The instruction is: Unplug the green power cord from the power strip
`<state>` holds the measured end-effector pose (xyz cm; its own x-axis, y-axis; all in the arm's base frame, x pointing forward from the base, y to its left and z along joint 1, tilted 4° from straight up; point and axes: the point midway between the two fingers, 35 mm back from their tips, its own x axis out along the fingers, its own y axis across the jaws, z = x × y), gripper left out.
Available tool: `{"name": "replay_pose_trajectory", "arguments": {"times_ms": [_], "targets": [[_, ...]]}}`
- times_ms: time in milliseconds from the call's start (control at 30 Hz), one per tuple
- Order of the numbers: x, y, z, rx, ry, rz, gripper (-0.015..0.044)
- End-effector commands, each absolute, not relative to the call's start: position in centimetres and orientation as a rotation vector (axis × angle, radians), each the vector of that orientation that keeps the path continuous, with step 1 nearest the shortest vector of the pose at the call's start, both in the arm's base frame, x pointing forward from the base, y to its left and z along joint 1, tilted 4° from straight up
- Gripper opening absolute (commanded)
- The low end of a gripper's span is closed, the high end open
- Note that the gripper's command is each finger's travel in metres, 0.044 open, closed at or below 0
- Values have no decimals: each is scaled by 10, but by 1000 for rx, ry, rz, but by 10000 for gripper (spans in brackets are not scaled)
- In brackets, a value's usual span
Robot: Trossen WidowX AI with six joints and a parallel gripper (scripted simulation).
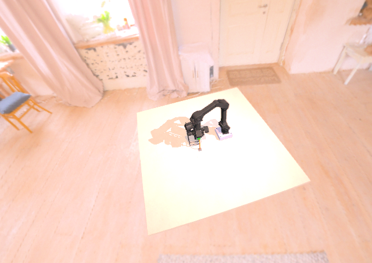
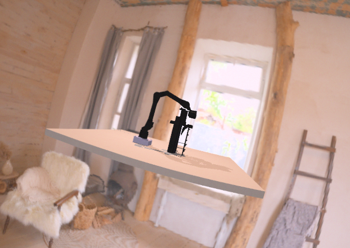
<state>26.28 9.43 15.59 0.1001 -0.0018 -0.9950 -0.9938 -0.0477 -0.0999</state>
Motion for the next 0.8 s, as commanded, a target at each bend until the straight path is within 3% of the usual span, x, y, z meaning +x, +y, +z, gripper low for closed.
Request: {"name": "replay_pose_trajectory", "arguments": {"times_ms": [0,767], "targets": [[261,90,154,-1291,1116,1177,160],[262,89,142,-1291,1116,1177,160]]}}
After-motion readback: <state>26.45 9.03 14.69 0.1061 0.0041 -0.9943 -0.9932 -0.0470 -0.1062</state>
